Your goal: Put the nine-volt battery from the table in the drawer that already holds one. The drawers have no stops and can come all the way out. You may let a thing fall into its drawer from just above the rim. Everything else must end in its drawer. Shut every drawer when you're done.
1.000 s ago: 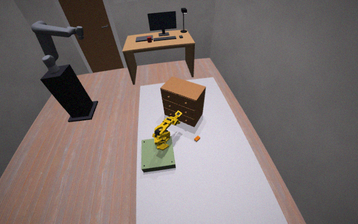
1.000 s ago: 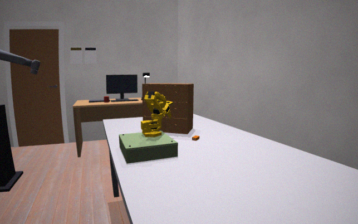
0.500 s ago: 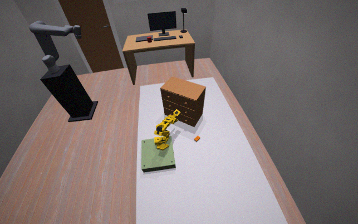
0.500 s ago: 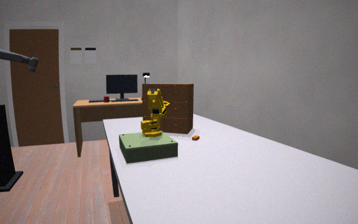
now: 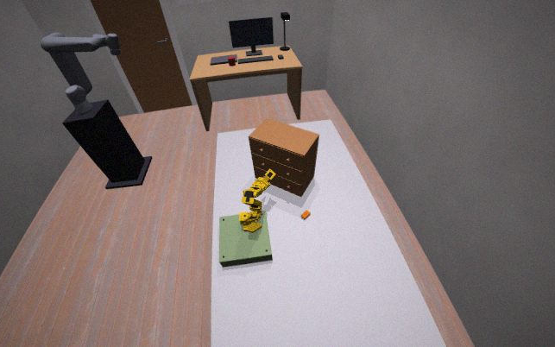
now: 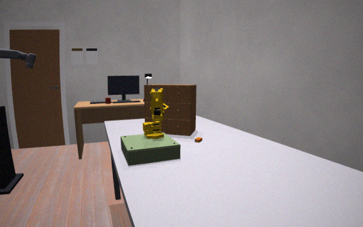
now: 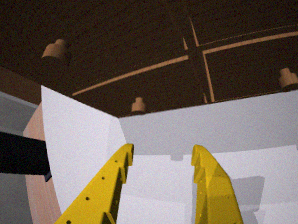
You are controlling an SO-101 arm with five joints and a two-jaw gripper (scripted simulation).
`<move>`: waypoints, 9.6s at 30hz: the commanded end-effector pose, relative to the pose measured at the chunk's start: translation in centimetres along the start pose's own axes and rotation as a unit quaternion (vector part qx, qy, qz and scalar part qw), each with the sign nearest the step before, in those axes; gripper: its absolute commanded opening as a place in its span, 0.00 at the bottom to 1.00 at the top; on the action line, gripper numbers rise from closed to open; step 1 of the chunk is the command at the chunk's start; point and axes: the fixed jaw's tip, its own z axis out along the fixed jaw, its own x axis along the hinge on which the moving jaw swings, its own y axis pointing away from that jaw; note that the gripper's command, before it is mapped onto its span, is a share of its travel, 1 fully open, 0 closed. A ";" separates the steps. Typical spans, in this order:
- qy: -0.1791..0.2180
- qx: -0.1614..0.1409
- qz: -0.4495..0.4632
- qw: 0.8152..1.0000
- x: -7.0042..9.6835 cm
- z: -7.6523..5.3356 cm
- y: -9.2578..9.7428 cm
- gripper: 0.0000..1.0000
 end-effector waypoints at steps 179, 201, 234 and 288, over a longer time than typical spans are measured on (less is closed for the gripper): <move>-0.046 -0.112 0.130 0.984 2.8 9.0 1.7 0.21; -0.047 -0.111 0.130 0.984 2.8 9.1 1.5 0.21; -0.047 -0.111 0.130 0.984 2.6 9.0 1.7 0.21; -0.047 -0.111 0.130 0.984 2.4 8.9 1.9 0.21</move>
